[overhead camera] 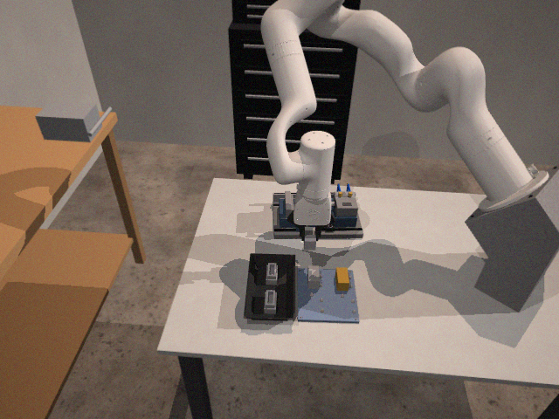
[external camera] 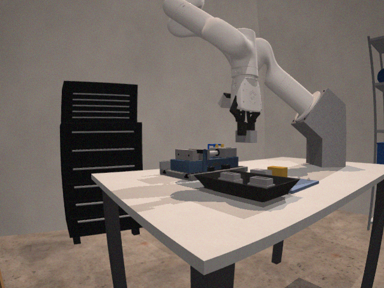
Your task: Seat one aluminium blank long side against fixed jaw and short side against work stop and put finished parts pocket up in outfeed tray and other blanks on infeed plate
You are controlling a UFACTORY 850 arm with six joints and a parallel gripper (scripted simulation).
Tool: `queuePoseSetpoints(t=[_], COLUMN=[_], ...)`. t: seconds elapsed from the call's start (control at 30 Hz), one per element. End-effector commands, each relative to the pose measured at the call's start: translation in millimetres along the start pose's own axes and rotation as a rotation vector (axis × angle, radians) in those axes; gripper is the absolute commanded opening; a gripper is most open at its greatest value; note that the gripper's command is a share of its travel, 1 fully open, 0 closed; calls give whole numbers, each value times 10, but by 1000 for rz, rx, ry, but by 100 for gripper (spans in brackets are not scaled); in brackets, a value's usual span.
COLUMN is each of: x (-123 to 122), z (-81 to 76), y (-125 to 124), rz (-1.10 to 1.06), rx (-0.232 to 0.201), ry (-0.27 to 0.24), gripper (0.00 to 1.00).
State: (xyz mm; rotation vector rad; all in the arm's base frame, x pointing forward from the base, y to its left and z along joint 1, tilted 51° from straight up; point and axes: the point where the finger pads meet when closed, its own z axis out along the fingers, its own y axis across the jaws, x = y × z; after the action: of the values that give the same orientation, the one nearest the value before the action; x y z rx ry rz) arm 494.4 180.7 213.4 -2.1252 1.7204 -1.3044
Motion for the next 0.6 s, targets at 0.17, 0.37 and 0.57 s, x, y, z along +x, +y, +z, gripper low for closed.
queuePoseSetpoints(t=[0.17, 0.37, 0.57], x=[861, 1415, 2030], z=[-8, -8, -6], y=[-117, -169, -239], rz=[-14, -23, -33], rx=[1, 3, 5], ry=[-6, -5, -4], gripper=[0, 0, 0])
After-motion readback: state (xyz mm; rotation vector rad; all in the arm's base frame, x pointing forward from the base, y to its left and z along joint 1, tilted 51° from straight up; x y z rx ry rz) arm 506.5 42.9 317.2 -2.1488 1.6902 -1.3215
